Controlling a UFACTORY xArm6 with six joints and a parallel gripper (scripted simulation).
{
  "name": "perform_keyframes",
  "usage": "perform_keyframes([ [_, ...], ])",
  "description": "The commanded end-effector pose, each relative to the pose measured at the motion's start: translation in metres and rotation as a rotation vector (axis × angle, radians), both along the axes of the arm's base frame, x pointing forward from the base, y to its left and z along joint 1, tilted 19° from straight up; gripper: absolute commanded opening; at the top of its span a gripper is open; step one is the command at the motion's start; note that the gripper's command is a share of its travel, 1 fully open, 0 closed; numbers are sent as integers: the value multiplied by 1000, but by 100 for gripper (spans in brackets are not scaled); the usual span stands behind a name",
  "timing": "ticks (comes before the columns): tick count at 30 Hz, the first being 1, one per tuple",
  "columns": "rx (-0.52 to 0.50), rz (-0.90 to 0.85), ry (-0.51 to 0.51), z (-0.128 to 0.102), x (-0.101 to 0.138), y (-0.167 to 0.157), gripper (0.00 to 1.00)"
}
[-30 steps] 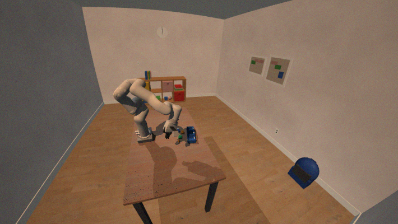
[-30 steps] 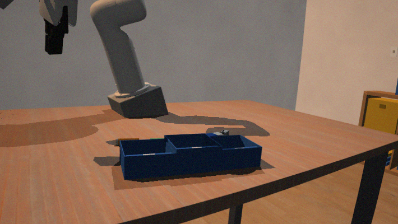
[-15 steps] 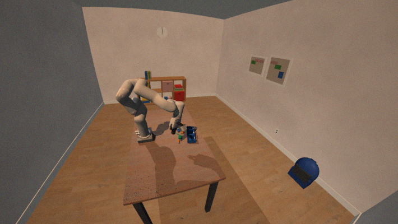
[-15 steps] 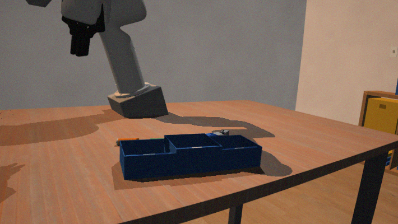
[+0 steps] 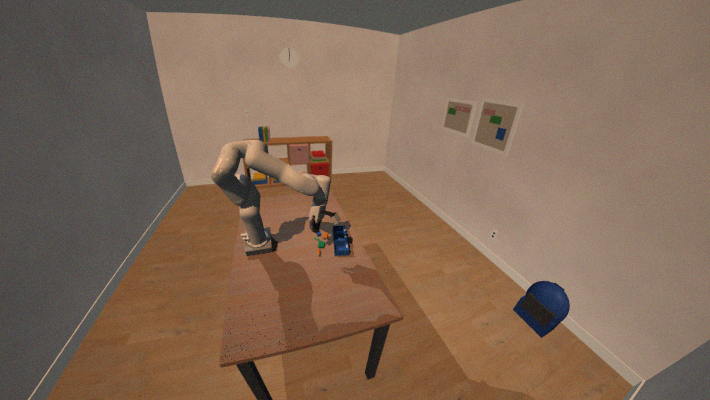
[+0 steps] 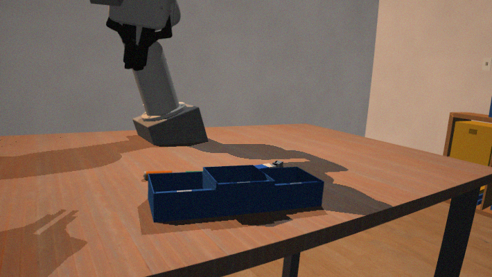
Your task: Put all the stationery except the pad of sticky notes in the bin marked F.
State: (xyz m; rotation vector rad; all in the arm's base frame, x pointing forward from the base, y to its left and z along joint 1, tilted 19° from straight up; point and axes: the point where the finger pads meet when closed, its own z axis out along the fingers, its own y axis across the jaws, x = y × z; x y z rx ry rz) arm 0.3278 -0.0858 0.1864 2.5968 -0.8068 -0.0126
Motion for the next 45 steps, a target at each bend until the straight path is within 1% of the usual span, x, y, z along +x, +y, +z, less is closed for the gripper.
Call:
perform_keyframes([
  [1, 12, 62, 4, -5, 12, 19, 7],
  [2, 12, 62, 4, -5, 12, 19, 7],
  [5, 36, 209, 22, -11, 22, 41, 7],
  [7, 37, 211, 23, -14, 26, 52, 7],
  [9, 37, 211, 23, -14, 27, 52, 7],
  [11, 52, 309, 36, -18, 31, 68, 7],
  [13, 52, 309, 36, -18, 31, 68, 7],
  [14, 59, 359, 42, -20, 34, 76, 7],
  [16, 60, 361, 42, -24, 37, 88, 7],
  [18, 60, 361, 42, -24, 37, 88, 7],
  [21, 80, 508, 62, -30, 42, 112, 7],
  [23, 80, 510, 62, -34, 44, 125, 7],
  [25, 80, 510, 62, -34, 45, 125, 7],
  [28, 99, 657, 83, -40, 47, 149, 7],
  [30, 99, 657, 83, -40, 47, 149, 7],
  [32, 99, 658, 83, -44, 48, 163, 7],
  [44, 99, 658, 83, -44, 48, 163, 7],
  [45, 97, 612, 64, -46, 52, 156, 7],
])
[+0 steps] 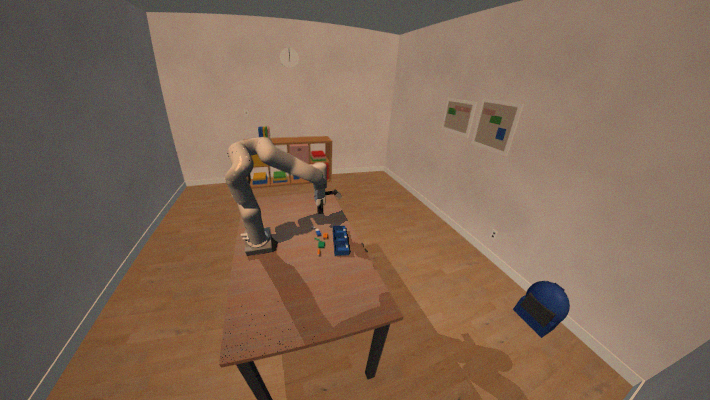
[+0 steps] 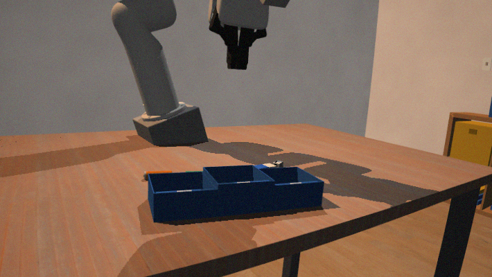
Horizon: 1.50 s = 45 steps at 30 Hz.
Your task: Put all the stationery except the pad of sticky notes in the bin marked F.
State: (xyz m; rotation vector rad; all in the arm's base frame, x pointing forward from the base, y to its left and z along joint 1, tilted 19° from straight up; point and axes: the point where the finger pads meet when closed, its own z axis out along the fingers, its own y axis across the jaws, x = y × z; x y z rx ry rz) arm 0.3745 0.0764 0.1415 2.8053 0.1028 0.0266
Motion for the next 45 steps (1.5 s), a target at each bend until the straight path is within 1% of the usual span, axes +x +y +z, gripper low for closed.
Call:
perform_keyframes([
  [1, 3, -46, -20, -2, 5, -6, 7],
  [2, 3, -46, -20, -2, 5, -6, 7],
  [5, 8, -187, -69, -10, 18, -26, 7],
  [8, 10, -251, -91, -18, 30, -46, 7],
  [17, 9, -251, -91, -43, 68, -106, 7],
  [19, 9, -251, -91, -43, 68, -106, 7],
  [28, 9, -251, -91, -68, 106, -166, 7],
  [36, 9, -251, -91, -69, 107, -168, 7],
  [45, 8, -251, -91, -92, 108, -175, 7],
])
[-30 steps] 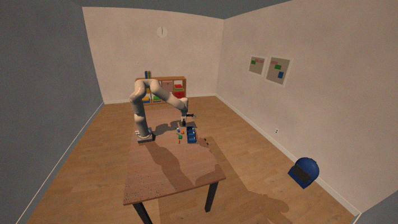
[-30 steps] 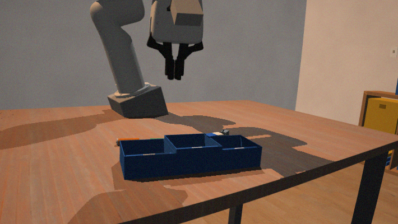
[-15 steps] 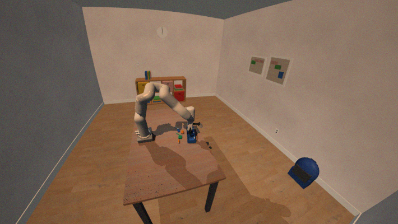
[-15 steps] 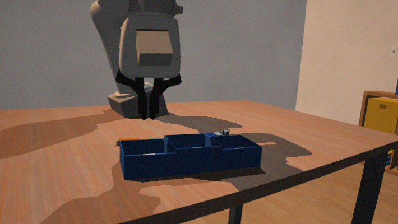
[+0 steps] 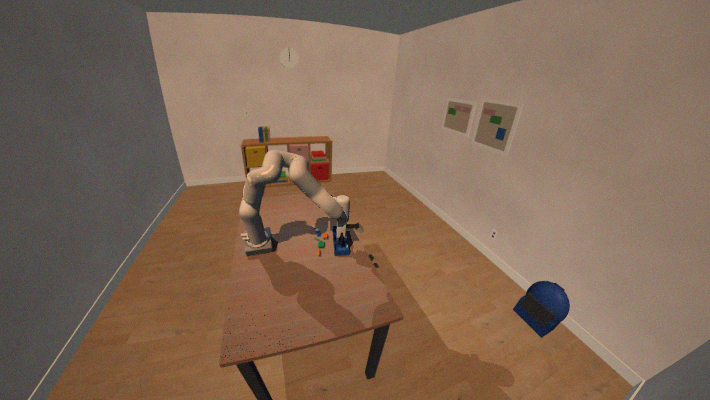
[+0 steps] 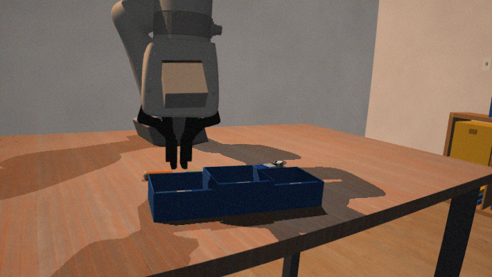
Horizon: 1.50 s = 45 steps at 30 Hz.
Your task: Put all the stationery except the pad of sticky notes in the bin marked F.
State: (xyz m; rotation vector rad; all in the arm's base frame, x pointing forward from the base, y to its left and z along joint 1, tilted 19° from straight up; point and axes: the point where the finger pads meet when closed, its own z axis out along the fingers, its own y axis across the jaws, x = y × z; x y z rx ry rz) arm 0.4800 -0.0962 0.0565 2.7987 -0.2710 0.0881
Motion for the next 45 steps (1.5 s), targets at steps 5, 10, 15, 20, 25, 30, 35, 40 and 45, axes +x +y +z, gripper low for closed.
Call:
perform_keyframes([
  [5, -1, 1, -5, -19, 3, -7, 7],
  [10, -1, 1, -5, -27, 3, -10, 7],
  [15, -1, 1, -5, -39, 3, -14, 7],
  [20, -1, 1, -5, -40, 3, -15, 7],
  [25, -1, 1, -5, -40, 3, -15, 7],
  [30, -1, 1, -5, -40, 3, -15, 7],
  [35, -1, 1, -5, -40, 4, -15, 7],
  [40, -1, 1, -5, -40, 3, -15, 7],
  [45, -1, 1, -5, -40, 3, -15, 7],
])
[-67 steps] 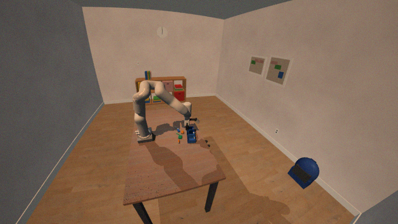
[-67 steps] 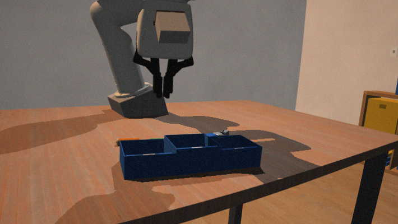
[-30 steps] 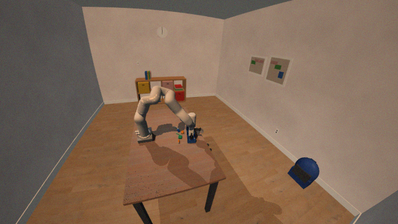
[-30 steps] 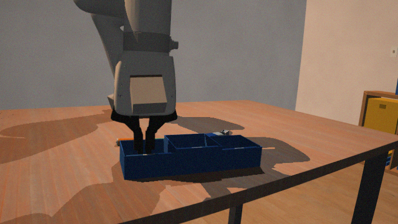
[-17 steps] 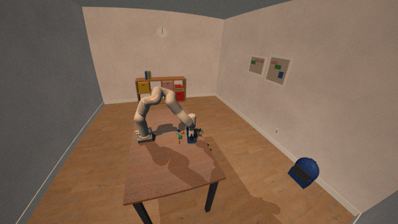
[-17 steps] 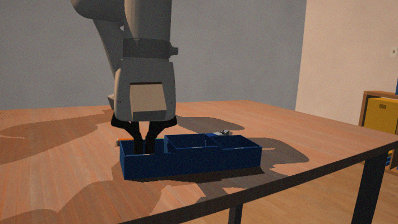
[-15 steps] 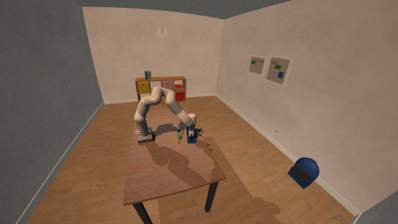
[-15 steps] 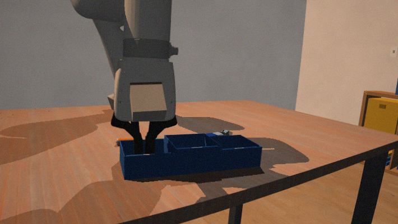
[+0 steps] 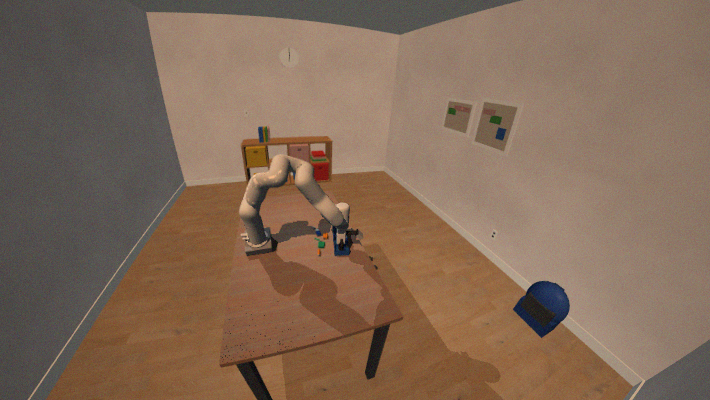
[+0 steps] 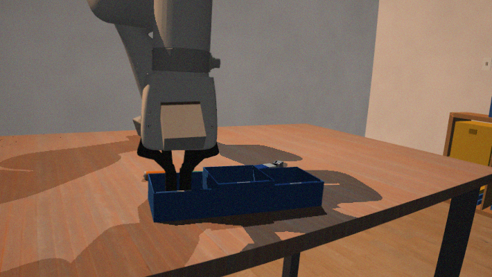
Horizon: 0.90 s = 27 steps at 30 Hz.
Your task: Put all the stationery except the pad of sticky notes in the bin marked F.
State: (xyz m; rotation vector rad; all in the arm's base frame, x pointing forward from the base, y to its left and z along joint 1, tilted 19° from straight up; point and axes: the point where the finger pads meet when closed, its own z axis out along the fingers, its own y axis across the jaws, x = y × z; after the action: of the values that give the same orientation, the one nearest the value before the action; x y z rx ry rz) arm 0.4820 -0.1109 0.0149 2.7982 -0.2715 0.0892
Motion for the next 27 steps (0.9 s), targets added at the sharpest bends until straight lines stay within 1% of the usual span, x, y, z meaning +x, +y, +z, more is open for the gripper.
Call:
perform_keyframes([
  [1, 0, 1, -4, 2, 2, 0, 7],
  [19, 0, 1, -4, 2, 2, 0, 7],
  [27, 0, 1, -4, 12, 1, 4, 7],
])
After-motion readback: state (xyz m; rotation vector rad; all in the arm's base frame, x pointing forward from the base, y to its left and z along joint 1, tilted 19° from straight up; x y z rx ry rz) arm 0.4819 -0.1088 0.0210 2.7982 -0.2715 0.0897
